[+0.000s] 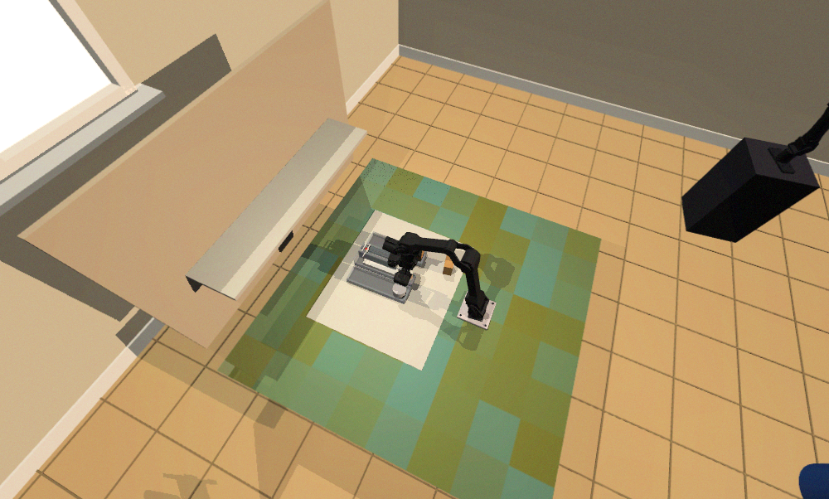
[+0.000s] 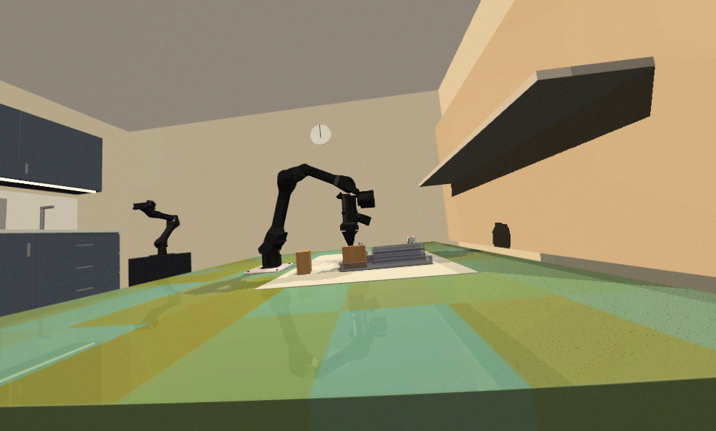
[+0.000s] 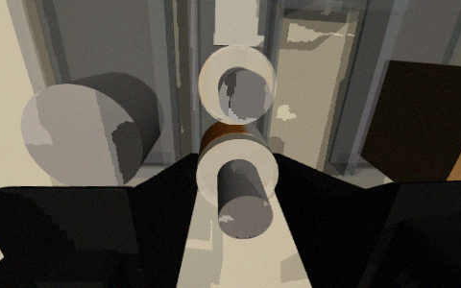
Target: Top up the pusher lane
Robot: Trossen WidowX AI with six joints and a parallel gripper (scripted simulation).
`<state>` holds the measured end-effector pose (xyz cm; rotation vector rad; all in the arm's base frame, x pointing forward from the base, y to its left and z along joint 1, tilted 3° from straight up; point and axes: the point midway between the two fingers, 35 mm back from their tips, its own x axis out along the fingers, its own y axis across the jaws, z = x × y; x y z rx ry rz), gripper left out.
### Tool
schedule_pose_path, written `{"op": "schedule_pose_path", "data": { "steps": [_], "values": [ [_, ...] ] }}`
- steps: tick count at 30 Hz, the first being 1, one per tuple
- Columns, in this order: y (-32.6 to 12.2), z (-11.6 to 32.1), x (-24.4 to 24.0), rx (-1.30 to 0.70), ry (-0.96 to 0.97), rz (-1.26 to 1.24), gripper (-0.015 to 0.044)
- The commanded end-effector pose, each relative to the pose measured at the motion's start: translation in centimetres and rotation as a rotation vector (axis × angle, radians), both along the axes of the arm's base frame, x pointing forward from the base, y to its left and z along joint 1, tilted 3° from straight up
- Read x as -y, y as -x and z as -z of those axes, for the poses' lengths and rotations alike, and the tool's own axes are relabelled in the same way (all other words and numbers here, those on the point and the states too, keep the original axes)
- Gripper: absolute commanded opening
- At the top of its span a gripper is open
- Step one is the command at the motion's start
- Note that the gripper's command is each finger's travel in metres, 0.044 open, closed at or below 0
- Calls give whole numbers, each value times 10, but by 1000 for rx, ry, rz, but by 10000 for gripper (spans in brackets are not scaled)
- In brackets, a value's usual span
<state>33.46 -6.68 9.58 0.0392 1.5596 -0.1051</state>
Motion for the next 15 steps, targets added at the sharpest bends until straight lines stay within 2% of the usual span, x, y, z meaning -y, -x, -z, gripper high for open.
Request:
{"op": "schedule_pose_path", "data": {
  "steps": [1,15],
  "values": [
    [-8,-2,1,33,6,4,0],
    [-8,2,1,33,6,4,0]
  ]
}}
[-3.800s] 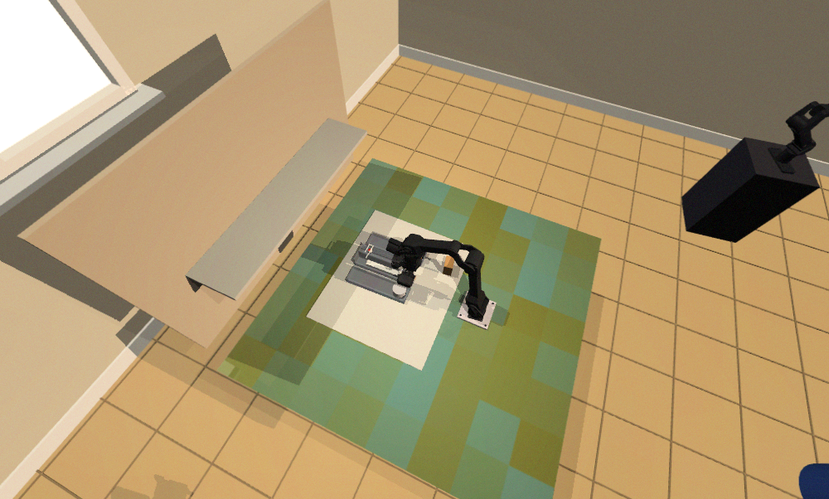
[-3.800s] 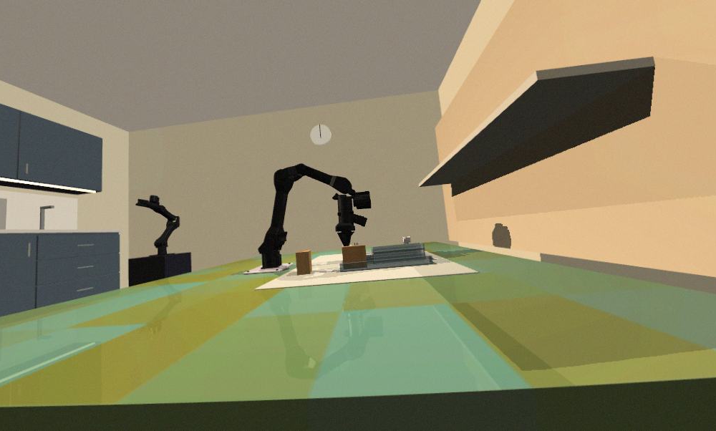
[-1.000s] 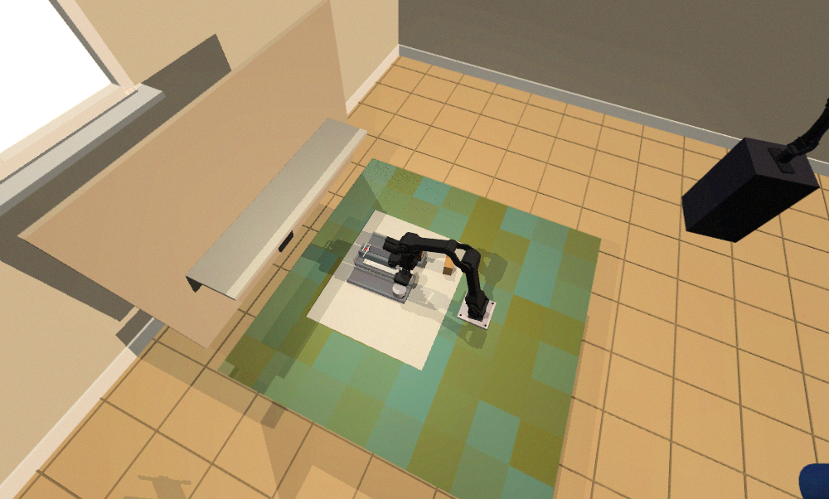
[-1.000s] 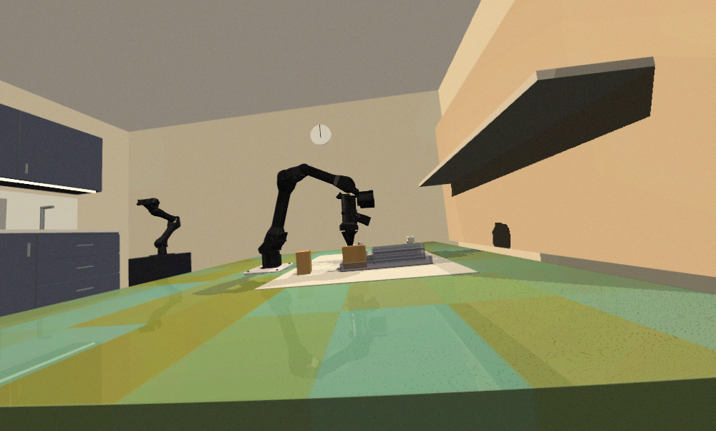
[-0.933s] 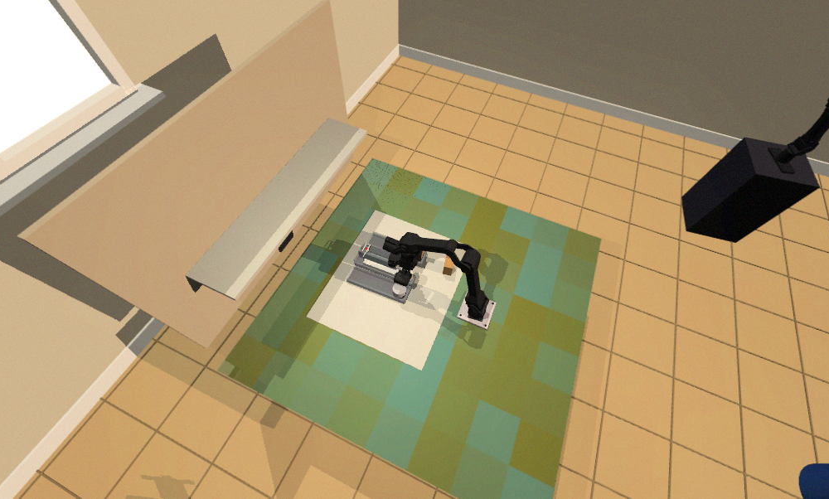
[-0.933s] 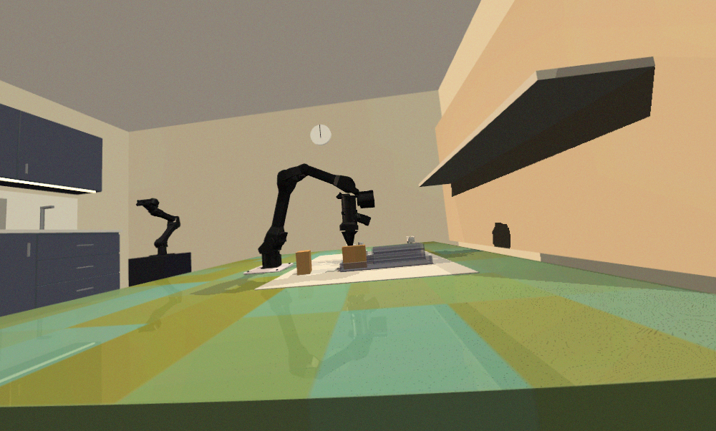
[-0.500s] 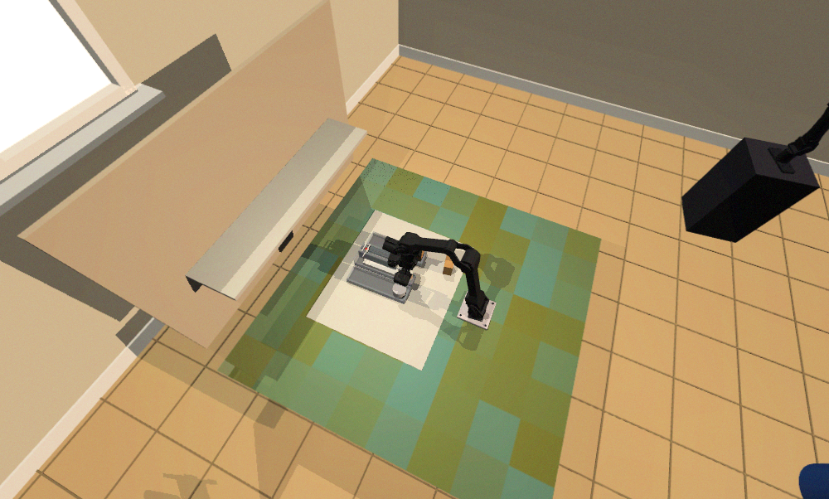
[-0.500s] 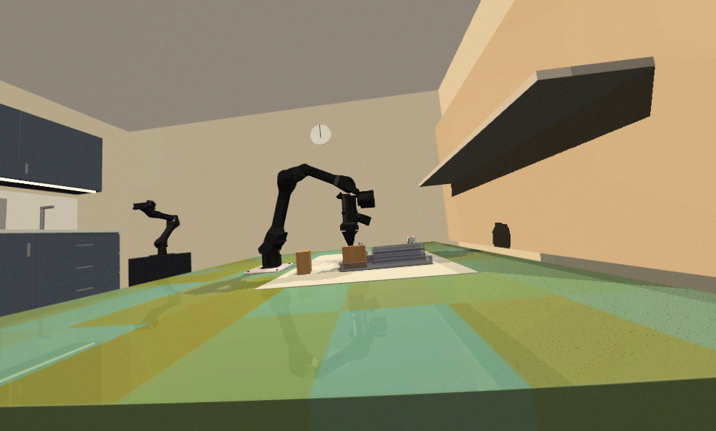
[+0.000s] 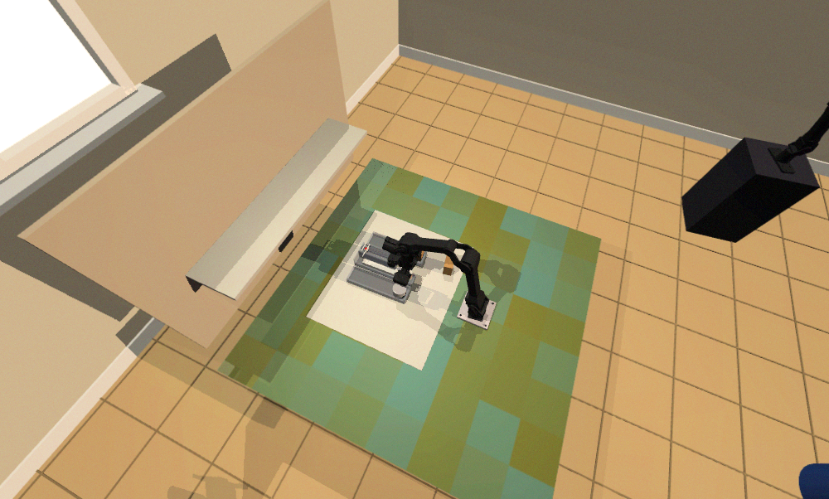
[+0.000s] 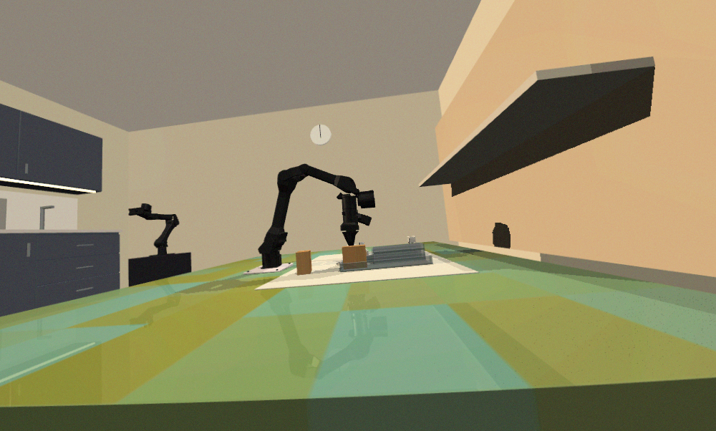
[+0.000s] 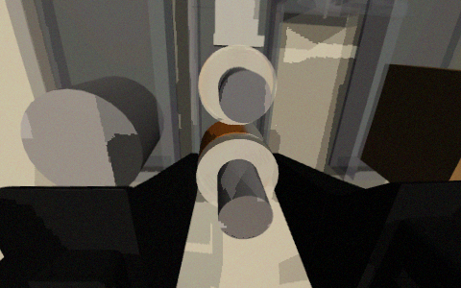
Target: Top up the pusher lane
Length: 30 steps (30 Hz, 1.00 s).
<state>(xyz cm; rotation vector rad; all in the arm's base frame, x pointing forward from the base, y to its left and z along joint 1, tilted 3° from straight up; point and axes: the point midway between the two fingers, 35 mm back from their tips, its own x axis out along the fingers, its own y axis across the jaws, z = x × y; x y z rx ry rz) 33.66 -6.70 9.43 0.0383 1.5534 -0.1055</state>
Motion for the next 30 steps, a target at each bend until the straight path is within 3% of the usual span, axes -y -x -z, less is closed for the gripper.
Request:
{"op": "schedule_pose_path", "data": {
  "steps": [1,30],
  "values": [
    [-6,1,1,26,5,4,0],
    [-6,11,1,26,5,4,0]
  ]
}}
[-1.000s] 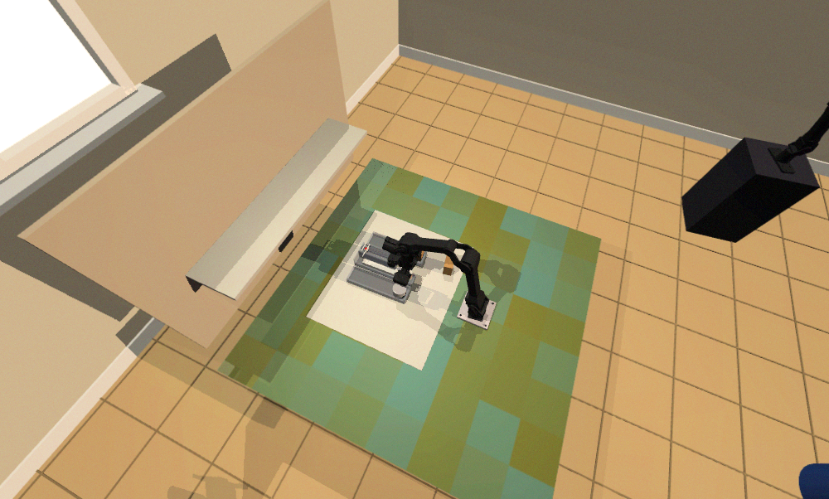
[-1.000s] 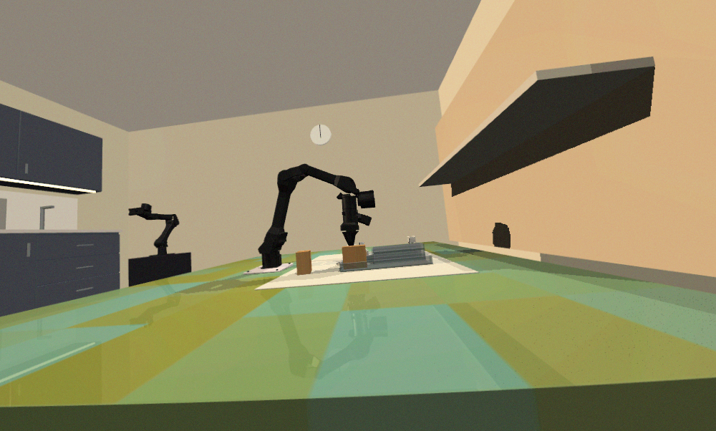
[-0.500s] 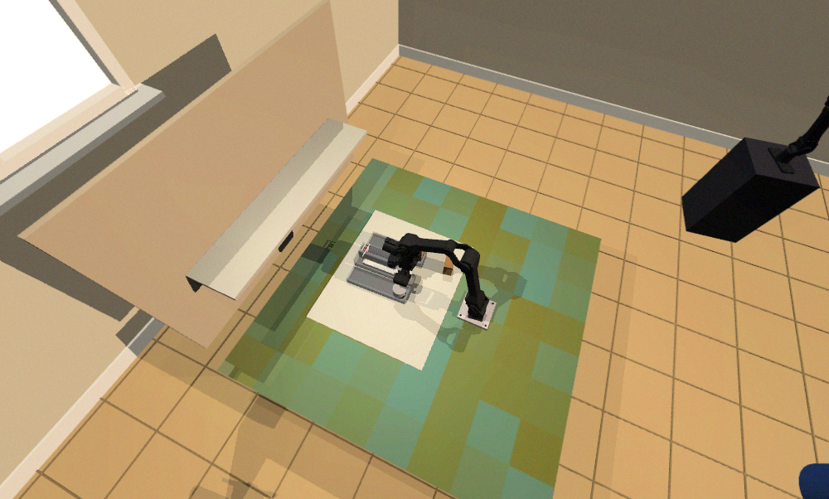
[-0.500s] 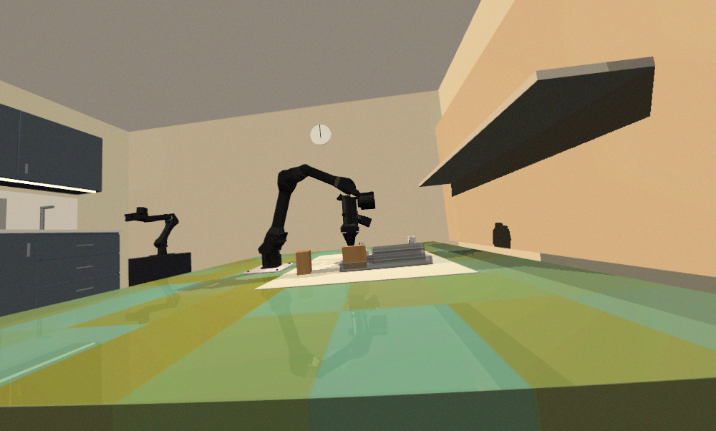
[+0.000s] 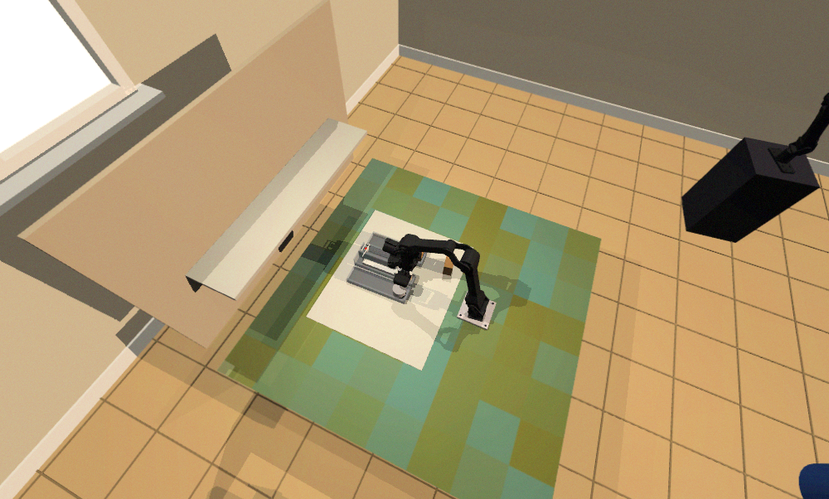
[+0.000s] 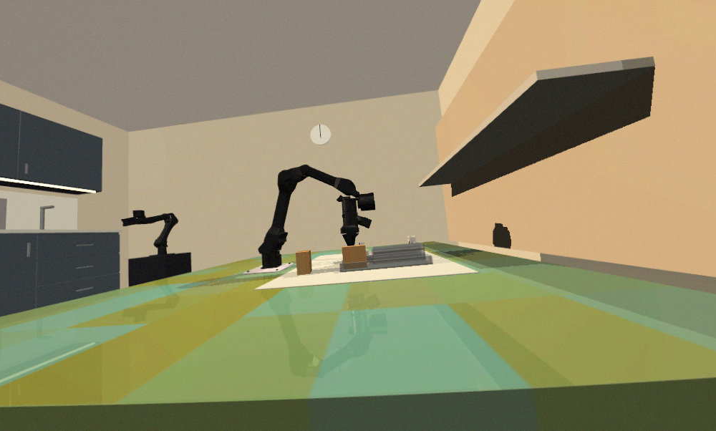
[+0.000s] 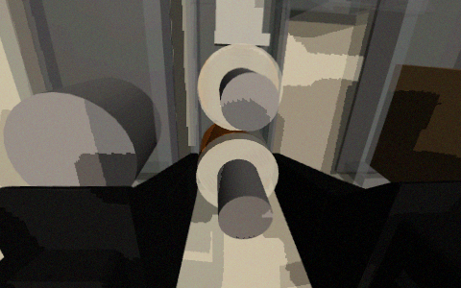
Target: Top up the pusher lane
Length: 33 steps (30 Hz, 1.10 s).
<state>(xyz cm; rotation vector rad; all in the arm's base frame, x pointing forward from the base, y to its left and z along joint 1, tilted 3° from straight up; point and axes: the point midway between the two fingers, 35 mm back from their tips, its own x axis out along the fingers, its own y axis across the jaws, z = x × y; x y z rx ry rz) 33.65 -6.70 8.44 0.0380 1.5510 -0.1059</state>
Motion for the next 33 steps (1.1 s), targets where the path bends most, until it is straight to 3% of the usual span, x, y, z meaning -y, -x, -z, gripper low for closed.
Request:
{"op": "schedule_pose_path", "data": {
  "steps": [1,33],
  "values": [
    [-6,1,1,24,4,4,0],
    [-4,11,1,24,4,4,0]
  ]
}}
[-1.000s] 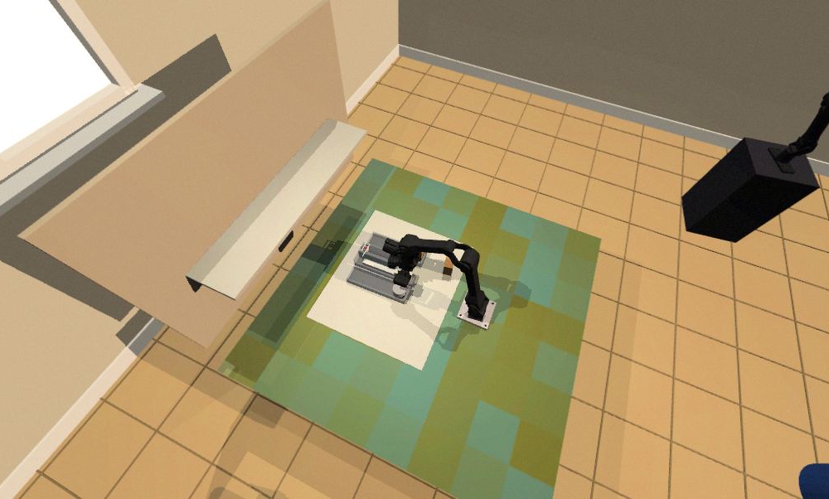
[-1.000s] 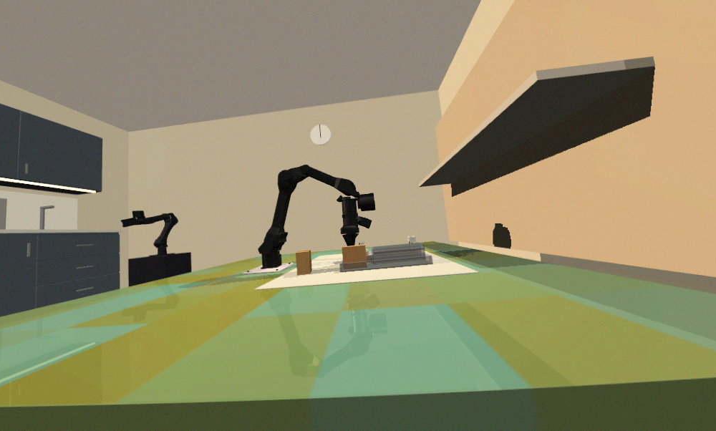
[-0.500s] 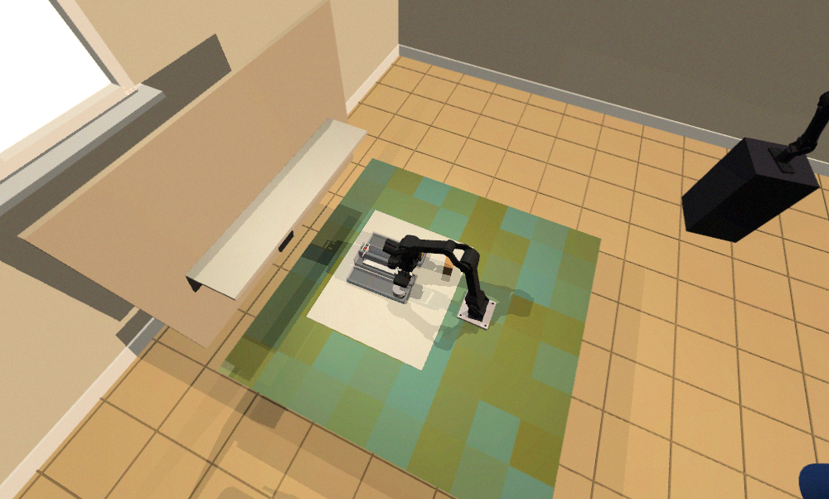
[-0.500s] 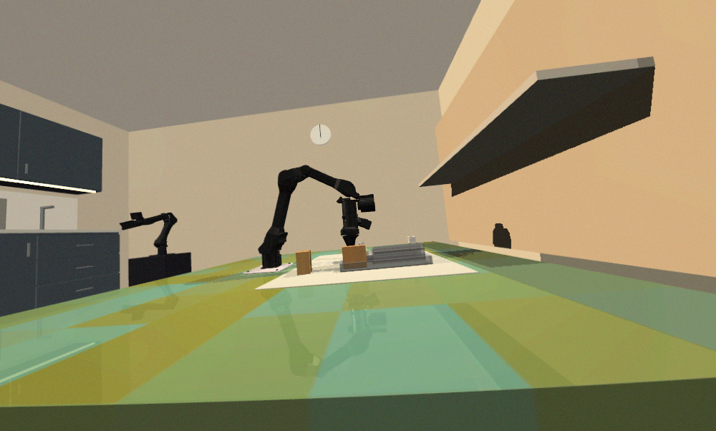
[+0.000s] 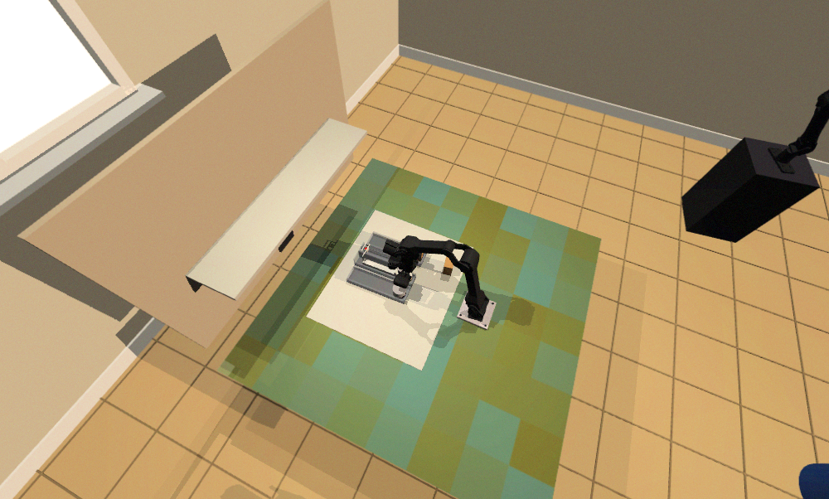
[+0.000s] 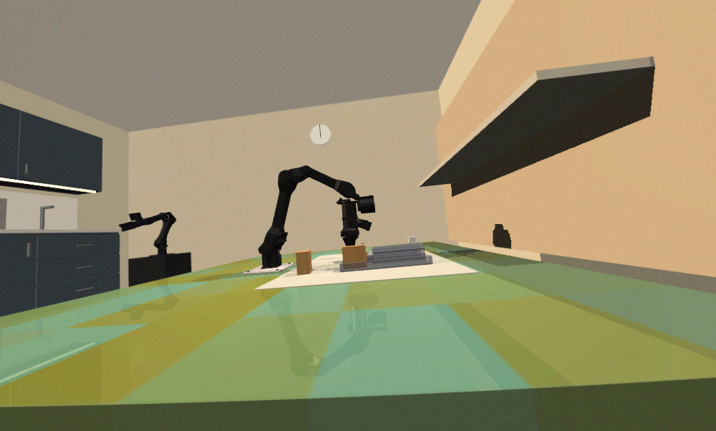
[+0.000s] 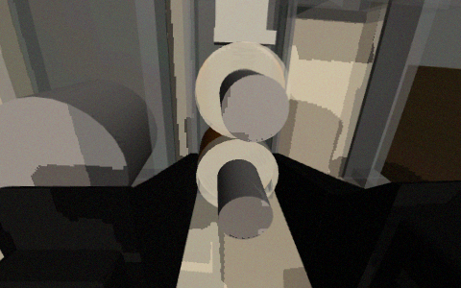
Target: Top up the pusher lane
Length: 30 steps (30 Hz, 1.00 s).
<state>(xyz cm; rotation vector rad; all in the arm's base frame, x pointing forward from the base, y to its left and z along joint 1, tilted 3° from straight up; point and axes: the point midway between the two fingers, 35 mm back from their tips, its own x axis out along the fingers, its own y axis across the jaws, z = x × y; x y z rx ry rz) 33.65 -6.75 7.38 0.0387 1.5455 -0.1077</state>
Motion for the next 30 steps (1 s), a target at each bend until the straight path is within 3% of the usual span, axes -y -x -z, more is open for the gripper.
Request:
{"op": "schedule_pose_path", "data": {
  "steps": [1,30],
  "values": [
    [-4,1,1,18,3,3,0],
    [1,1,0,18,3,3,0]
  ]
}}
